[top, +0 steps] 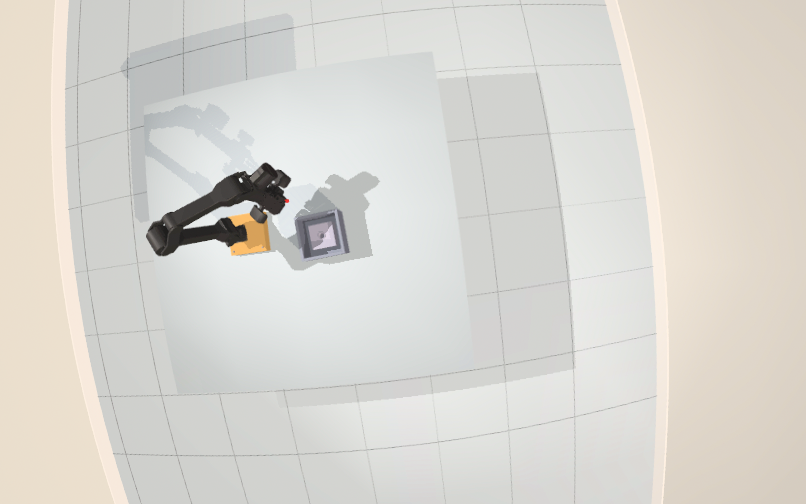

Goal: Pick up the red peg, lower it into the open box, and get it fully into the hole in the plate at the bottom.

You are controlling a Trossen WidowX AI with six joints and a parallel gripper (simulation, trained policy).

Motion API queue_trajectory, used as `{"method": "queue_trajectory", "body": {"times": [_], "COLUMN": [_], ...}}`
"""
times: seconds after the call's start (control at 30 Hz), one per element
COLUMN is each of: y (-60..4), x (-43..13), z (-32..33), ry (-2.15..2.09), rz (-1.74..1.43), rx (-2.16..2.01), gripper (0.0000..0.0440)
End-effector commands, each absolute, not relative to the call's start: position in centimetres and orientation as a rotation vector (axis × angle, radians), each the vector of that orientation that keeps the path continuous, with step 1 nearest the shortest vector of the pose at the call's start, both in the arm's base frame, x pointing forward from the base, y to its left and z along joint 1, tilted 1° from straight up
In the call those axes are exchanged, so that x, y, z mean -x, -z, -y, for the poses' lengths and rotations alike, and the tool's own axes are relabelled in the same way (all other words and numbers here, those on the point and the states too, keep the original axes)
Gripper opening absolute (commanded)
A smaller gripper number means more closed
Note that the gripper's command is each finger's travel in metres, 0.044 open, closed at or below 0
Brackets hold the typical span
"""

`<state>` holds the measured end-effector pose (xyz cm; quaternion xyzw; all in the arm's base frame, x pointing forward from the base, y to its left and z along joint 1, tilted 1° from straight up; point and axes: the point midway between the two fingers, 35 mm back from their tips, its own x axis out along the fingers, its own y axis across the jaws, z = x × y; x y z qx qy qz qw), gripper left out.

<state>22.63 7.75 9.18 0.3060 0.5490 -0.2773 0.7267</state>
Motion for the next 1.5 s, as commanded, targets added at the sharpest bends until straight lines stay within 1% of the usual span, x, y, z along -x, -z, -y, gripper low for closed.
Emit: {"method": "queue_trajectory", "body": {"times": [0.0,0.2,0.6,1.13,1.47], "y": [-10.7,-12.4,-13.3,-12.2,-10.6], "x": [-23.6,-25.3,-28.1,-31.1,-32.2], "z": [-7.0,-5.1,-0.8,4.2,6.1], "ry": [0.607,0.626,0.696,0.772,0.795], "rz": [-1.175,-1.133,-1.079,-1.039,-1.064], "rx": [-0.663,-0.659,-0.693,-0.75,-0.782], "gripper": [0.0,0.0,0.0,0.0002,0.0007]}}
